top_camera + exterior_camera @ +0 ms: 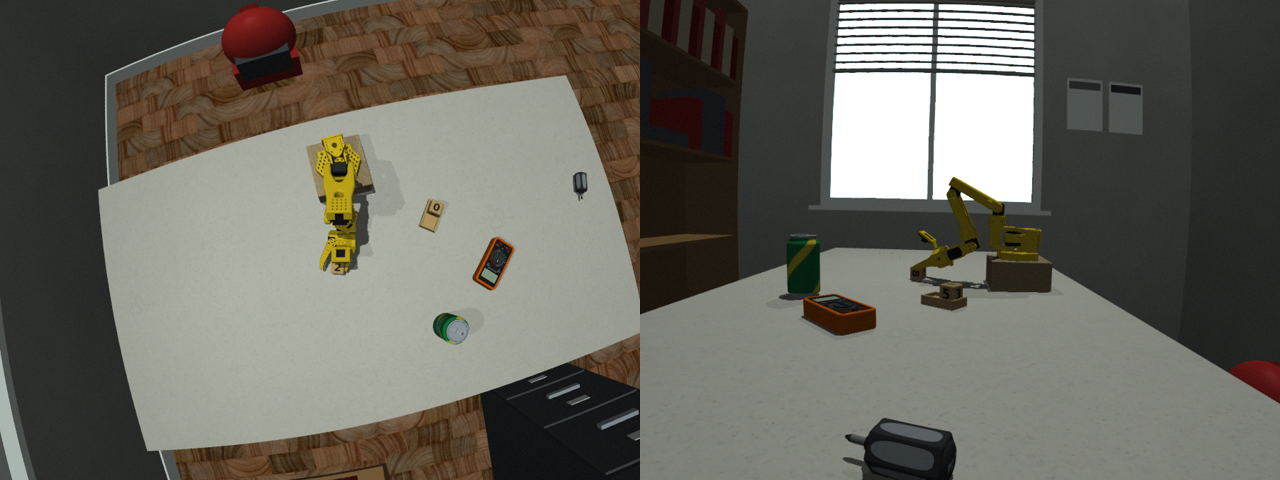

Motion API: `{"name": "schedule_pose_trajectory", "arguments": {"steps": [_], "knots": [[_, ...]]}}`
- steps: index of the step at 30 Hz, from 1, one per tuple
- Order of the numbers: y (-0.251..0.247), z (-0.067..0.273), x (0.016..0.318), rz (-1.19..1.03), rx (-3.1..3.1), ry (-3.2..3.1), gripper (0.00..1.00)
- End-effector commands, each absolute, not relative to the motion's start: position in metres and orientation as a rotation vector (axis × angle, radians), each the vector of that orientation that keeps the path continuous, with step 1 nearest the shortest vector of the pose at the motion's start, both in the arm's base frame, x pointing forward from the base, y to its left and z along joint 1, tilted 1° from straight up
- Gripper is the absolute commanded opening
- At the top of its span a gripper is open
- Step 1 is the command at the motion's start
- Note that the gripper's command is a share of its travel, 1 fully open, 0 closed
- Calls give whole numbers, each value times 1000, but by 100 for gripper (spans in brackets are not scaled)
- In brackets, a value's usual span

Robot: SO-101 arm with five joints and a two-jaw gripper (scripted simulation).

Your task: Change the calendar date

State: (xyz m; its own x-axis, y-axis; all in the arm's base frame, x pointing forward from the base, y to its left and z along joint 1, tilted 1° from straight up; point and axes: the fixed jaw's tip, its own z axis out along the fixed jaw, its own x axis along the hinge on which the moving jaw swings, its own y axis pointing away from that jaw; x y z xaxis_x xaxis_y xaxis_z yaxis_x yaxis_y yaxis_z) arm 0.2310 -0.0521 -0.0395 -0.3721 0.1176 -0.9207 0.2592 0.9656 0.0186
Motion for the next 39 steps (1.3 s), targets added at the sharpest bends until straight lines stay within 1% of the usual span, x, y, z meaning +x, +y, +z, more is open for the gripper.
{"name": "schedule_pose_trajectory", "arguments": {"steps": [1,15,24,39], "knots": [[-52,-39,230,-159,265,1951,36],[-47,-25,210,-153,274,2024,36],[-42,-13,189,-147,283,2091,36],[-41,-12,186,-146,284,2100,36]]}}
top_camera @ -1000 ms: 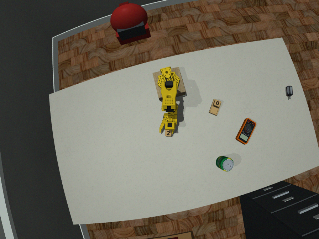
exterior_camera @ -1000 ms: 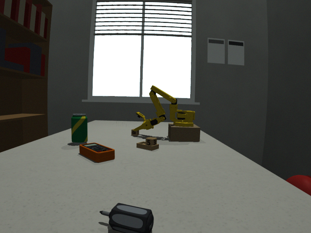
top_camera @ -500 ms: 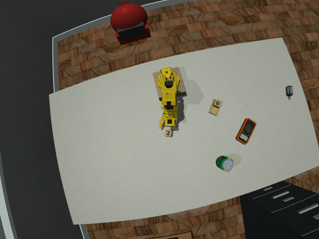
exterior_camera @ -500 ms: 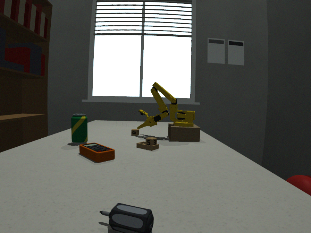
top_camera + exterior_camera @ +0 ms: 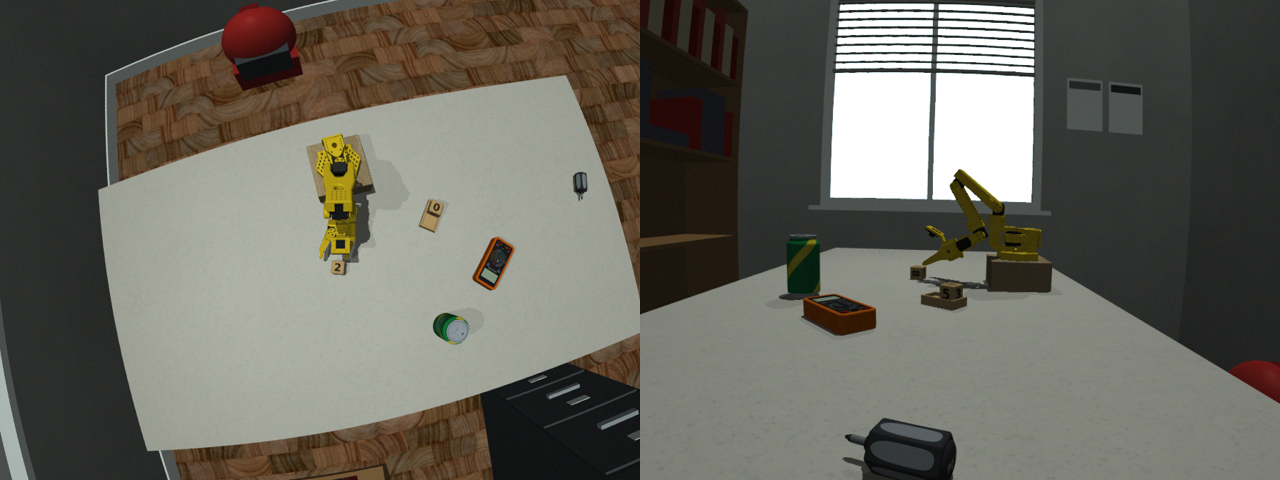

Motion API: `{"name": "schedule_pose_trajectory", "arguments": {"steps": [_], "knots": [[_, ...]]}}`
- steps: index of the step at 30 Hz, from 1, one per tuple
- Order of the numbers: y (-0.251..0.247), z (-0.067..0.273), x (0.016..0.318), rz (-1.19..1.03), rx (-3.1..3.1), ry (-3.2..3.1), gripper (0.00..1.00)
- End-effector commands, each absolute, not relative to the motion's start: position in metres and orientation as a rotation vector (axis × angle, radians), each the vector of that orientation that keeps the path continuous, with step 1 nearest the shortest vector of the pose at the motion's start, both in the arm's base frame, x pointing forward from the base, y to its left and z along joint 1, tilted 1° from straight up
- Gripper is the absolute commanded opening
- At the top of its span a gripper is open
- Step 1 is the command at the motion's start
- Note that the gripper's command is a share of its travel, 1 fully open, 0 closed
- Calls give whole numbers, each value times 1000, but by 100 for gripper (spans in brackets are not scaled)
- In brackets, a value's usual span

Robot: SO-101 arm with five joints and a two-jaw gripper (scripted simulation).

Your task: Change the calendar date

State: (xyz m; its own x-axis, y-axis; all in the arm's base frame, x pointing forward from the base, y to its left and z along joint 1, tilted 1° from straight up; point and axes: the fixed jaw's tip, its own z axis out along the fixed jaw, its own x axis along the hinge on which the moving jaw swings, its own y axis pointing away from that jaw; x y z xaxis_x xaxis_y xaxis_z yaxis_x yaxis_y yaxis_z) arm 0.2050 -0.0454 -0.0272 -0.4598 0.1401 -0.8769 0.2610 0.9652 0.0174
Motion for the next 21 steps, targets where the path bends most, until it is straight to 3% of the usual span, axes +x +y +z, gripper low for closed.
{"name": "schedule_pose_trajectory", "arguments": {"steps": [1,14,21], "knots": [[-41,-12,186,-146,284,2100,36],[-41,-10,187,-147,283,2091,36],[-45,10,201,-159,267,1971,36]]}}
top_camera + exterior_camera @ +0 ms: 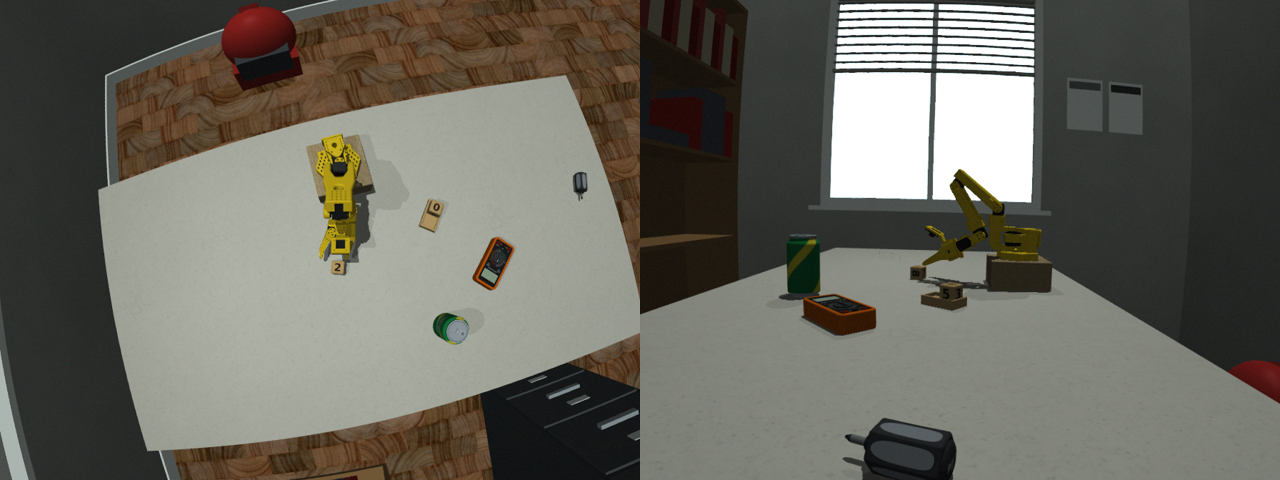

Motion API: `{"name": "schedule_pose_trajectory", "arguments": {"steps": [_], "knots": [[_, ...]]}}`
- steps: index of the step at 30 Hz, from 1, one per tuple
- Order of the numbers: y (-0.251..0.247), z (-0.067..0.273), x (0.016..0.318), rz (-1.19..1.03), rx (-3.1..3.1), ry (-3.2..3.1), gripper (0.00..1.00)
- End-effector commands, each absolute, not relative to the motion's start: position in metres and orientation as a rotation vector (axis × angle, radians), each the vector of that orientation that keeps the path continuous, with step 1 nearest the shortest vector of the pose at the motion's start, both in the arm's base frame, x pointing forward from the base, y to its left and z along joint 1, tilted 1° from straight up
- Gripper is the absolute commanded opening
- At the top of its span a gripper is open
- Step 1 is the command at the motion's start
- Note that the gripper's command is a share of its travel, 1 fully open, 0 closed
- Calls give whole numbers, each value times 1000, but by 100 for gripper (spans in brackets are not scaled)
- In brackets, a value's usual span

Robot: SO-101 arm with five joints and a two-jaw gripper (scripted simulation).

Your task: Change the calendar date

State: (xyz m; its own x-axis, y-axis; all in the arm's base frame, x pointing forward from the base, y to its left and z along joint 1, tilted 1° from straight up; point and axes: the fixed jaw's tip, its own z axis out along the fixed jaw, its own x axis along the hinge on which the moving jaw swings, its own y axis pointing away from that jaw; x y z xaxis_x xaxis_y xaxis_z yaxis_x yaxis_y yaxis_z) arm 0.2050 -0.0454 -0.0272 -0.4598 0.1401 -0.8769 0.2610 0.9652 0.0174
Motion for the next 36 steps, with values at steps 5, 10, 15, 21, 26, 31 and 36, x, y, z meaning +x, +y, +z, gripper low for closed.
{"name": "schedule_pose_trajectory", "arguments": {"steps": [5,10,15,21,26,31,36], "knots": [[-48,32,212,-170,251,1852,35],[-50,54,221,-180,235,1734,35],[-51,74,226,-186,224,1651,35],[-52,81,227,-189,217,1605,35],[-52,81,227,-189,217,1604,35],[-52,82,228,-190,216,1598,35],[-52,80,231,-188,218,1605,35]]}}
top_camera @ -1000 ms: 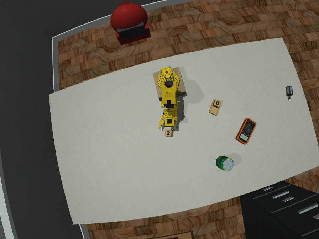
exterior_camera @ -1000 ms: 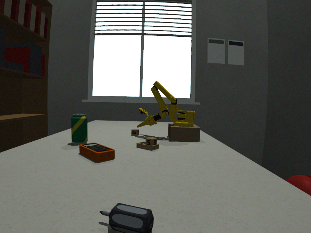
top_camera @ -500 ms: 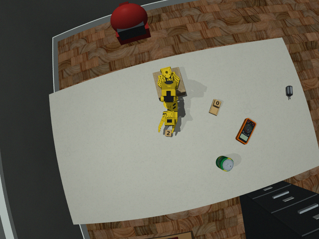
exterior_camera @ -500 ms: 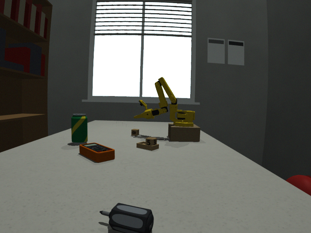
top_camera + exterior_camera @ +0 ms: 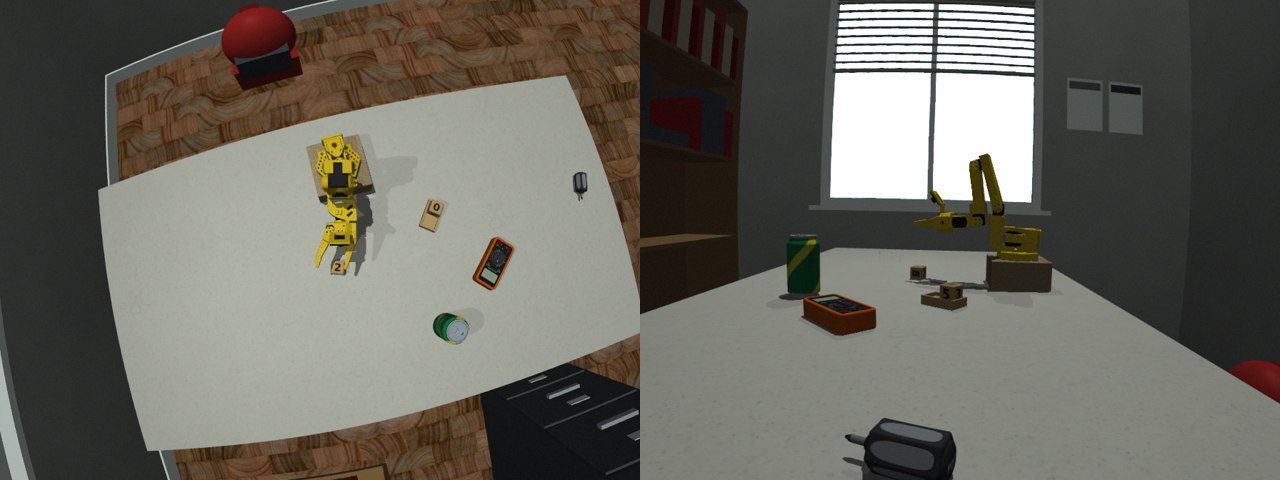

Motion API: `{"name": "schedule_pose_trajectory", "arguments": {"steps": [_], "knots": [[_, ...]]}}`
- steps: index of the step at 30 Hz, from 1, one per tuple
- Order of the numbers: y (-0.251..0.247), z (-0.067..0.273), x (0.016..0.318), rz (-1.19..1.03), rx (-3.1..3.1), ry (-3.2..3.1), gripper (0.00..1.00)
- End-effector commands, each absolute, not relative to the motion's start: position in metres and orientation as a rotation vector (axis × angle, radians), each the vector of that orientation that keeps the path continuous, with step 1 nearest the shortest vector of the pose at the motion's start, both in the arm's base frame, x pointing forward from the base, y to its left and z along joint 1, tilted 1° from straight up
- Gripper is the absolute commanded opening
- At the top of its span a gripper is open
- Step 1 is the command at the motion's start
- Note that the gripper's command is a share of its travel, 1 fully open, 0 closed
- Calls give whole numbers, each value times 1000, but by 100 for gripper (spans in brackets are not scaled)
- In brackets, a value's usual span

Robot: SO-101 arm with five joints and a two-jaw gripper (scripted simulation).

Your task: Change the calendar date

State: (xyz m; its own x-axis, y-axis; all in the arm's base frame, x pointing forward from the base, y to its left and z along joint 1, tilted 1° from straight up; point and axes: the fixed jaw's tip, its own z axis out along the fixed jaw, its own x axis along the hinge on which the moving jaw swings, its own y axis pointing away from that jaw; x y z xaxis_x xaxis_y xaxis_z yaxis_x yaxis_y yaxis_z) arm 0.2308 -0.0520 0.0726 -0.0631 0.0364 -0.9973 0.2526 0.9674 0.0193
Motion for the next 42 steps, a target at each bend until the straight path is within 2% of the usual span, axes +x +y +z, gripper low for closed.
{"name": "schedule_pose_trajectory", "arguments": {"steps": [1,21,42], "knots": [[-53,80,231,-187,219,1608,35],[-57,62,255,-162,243,1737,35],[-63,46,294,-109,305,2038,35]]}}
